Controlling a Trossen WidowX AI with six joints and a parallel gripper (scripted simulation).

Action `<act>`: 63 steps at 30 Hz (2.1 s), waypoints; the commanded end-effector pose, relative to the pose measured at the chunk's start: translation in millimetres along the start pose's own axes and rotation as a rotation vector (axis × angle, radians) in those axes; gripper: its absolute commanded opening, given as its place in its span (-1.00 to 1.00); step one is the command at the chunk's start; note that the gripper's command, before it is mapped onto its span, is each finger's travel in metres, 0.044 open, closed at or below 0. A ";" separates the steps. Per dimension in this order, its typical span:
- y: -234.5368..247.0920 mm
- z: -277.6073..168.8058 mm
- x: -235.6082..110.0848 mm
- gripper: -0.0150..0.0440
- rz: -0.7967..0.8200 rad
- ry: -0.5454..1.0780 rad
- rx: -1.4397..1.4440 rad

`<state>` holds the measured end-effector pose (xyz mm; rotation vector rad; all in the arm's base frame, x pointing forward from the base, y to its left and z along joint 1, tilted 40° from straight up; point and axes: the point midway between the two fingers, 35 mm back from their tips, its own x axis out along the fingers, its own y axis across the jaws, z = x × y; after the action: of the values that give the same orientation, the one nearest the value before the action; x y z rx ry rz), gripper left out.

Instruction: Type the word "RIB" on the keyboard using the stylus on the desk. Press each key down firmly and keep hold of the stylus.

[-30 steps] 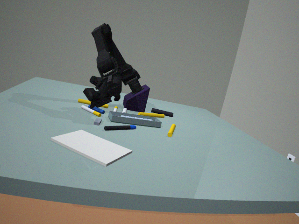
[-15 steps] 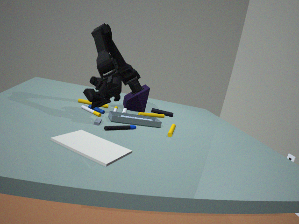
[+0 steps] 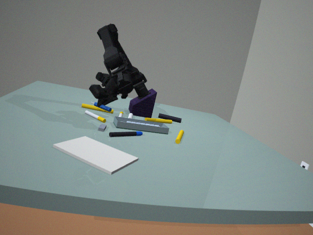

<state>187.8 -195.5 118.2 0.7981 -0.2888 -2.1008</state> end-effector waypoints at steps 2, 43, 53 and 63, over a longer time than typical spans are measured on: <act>0.4 8.7 -12.8 -0.49 0.000 0.003 0.011; -26.1 -92.2 -117.5 -0.49 -0.325 1.296 -0.919; -20.0 -98.1 -130.9 -0.49 -0.255 1.448 -0.971; -21.0 -112.5 -103.5 -0.49 -0.255 1.447 -0.971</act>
<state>291.1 -91.6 70.1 1.4532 1.4936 -1.0969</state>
